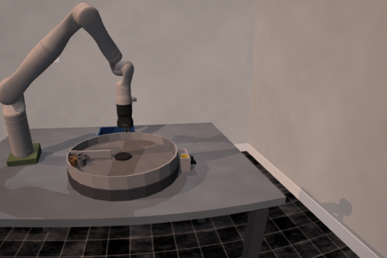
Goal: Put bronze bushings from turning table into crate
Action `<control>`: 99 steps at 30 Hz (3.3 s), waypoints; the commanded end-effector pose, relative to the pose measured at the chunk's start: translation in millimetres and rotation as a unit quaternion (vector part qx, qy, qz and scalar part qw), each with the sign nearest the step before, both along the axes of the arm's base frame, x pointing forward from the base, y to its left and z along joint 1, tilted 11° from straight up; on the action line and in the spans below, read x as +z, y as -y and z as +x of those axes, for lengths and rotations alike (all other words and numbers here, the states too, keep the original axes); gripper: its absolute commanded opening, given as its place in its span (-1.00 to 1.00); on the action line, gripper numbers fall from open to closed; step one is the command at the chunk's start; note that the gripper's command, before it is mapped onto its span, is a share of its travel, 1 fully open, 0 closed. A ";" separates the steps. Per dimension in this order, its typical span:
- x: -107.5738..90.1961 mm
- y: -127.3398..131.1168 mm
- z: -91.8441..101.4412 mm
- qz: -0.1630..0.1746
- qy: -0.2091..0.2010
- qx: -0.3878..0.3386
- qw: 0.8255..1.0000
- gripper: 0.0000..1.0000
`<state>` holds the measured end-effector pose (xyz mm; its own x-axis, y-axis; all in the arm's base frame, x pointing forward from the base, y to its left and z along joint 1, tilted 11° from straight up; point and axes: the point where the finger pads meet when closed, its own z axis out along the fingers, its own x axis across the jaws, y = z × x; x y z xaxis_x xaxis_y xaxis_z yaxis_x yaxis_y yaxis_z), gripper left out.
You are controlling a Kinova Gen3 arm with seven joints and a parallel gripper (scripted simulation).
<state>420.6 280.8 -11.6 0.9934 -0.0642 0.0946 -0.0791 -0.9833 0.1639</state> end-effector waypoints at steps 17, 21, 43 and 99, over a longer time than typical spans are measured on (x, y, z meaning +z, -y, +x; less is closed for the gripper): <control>-7.8 0.8 1.0 0.001 0.001 0.000 1.000 -1.00; -7.8 0.8 1.0 0.001 0.001 0.000 1.000 -1.00; -10.8 1.3 1.3 0.000 0.000 0.000 1.000 -0.16; -10.8 1.3 1.3 0.000 0.000 0.000 1.000 -0.16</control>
